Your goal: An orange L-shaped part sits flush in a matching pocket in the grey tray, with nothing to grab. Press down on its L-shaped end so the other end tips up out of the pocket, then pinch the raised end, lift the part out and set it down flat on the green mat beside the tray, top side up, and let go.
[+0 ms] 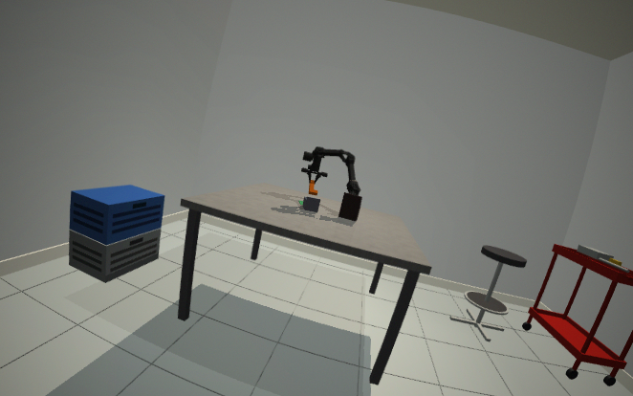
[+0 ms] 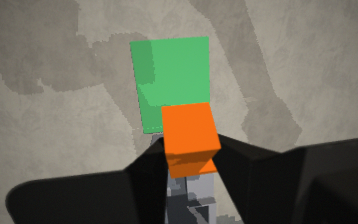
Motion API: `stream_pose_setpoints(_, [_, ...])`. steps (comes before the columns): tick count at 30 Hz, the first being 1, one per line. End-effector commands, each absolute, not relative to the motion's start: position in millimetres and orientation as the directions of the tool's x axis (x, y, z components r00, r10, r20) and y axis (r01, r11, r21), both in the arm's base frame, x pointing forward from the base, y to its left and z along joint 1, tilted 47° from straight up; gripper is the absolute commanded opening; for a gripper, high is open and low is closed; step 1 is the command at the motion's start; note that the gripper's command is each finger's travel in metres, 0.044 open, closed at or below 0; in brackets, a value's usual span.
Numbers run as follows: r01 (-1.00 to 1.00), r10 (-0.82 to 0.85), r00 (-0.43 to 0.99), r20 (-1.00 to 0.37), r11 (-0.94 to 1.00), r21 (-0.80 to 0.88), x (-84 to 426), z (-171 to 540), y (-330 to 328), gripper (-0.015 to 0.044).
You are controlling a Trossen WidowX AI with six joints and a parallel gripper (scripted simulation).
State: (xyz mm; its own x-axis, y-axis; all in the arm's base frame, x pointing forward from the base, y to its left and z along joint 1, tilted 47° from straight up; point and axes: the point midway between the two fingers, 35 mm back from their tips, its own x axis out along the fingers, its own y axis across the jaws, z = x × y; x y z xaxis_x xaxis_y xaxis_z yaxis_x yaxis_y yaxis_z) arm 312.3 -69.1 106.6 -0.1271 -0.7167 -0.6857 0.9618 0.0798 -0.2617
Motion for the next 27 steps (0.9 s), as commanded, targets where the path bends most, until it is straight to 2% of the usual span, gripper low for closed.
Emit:
stream_pose_setpoints(1, [0.962, -0.719, -0.126, -0.683, 0.081, -0.262, 315.6, 122.0, -83.5, 0.0])
stream_pose_setpoints(27, [0.962, -0.721, -0.125, -0.682, 0.081, -0.262, 315.2, 117.6, -114.1, 0.0])
